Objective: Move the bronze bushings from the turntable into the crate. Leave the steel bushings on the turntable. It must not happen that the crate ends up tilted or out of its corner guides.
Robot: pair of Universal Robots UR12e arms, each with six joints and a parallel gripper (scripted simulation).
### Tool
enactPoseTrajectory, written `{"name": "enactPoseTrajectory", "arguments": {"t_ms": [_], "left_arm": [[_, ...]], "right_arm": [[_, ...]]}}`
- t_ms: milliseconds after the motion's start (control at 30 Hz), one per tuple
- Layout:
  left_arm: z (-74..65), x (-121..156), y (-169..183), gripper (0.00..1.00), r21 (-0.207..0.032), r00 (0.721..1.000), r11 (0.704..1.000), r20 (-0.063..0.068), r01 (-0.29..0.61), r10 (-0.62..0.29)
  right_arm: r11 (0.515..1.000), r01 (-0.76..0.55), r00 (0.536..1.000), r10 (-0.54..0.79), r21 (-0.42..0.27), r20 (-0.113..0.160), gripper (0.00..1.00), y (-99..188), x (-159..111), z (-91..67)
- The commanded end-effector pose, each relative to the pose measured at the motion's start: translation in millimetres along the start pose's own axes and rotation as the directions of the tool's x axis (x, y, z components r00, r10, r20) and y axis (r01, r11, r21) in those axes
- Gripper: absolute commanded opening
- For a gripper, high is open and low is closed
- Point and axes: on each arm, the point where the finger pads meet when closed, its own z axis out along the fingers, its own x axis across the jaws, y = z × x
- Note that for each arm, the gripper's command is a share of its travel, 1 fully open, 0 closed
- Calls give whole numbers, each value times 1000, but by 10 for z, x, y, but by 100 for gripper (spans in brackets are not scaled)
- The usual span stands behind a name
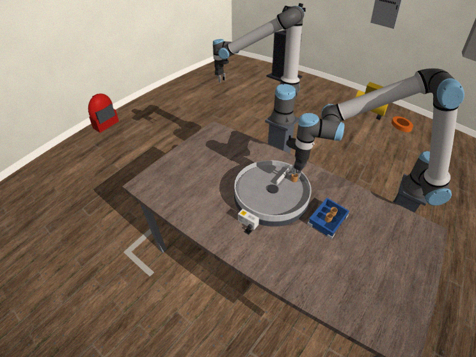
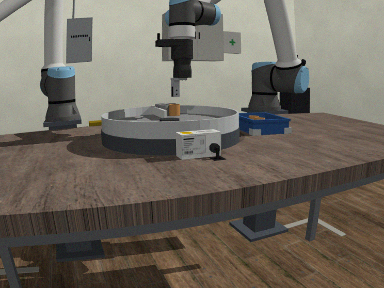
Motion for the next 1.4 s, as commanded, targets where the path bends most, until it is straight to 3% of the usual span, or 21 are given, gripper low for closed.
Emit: {"name": "enactPoseTrajectory", "arguments": {"t_ms": [0,1133,1367], "left_arm": [[-11,-28,4,36,1,1000,1000,1,1,-1],[-5,-21,0,36,1,1000,1000,1,0,0],[211,-6,18,36,-3,1000,1000,0,0,0]], "right_arm": [[1000,0,1000,0,0,-1,100,-19,-10,7],[1000,0,1000,0,0,-1,100,-19,-10,7],[1000,0,1000,0,0,-1,100,-19,-10,7]]}}
